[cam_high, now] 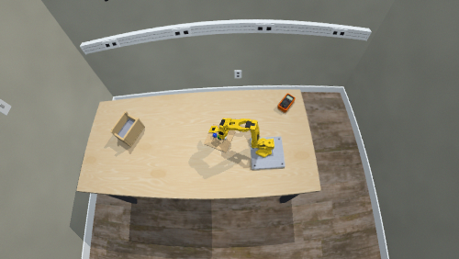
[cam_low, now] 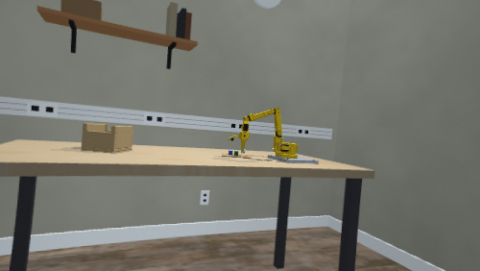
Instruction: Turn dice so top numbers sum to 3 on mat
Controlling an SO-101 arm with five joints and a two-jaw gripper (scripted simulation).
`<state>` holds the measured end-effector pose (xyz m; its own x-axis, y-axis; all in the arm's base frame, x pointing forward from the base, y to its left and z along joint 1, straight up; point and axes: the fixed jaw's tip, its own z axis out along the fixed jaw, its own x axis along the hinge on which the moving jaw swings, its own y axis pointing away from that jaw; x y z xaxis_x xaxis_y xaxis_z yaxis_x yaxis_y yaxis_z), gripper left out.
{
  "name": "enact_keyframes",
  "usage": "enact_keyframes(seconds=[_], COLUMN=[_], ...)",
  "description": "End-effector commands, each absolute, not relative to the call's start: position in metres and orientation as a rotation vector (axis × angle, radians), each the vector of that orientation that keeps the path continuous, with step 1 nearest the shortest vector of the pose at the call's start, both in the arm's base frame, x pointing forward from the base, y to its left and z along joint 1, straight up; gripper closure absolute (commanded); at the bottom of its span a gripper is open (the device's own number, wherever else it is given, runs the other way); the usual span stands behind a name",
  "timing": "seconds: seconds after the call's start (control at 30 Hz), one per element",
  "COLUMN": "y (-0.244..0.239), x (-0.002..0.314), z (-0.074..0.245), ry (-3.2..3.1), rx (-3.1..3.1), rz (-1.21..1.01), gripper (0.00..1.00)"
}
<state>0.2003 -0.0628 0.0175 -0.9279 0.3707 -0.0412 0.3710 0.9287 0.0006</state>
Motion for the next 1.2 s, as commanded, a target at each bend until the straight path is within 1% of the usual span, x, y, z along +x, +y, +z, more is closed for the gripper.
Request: enact_keyframes(seconds=[0.0, 1.17], y=[-0.062, -0.062], x=[0.196, 0.196], z=[0.011, 0.001], ry=[3.073, 3.073], rx=[0.586, 0.586], rz=[-0.003, -0.003], gripper=[1.0, 1.0])
